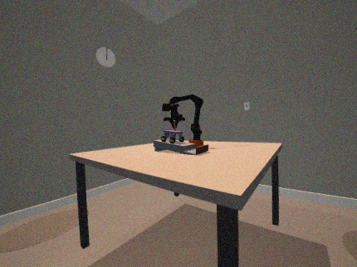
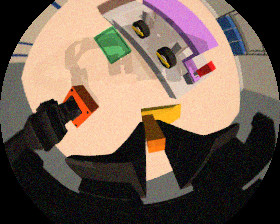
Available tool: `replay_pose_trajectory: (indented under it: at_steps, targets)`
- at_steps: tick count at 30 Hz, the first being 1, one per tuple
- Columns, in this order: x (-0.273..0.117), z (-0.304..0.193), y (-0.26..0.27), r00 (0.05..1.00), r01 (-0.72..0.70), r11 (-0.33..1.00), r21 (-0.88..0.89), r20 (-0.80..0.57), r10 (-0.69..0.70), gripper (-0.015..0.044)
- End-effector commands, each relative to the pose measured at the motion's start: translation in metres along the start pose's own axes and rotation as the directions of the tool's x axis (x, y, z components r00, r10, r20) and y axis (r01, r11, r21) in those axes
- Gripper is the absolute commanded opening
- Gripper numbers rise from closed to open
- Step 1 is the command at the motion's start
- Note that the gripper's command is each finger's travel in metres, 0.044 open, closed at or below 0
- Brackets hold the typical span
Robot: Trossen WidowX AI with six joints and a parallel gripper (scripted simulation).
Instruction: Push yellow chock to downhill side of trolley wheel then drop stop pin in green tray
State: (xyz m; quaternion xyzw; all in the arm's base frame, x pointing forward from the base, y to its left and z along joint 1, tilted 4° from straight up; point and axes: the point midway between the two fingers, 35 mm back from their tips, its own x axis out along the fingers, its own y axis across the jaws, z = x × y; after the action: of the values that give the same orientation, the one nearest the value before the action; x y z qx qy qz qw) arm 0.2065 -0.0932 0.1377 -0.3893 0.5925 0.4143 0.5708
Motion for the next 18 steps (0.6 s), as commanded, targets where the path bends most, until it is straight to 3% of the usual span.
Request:
replay_pose_trajectory:
  at_steps: [1,6,18]
  targets:
    - [-0.0056,-0.0007,-0.0001,1.0,-0.001,1.0,0.002,-0.003,0.001,0.0]
    - [-0.0056,-0.0007,-0.0001,1.0,-0.001,0.999,0.047,-0.003,0.001,0.0]
    - [-0.0057,-0.0008,-0.0001,1.0,0.001,0.899,0.439,-0.002,0.0,0.0]
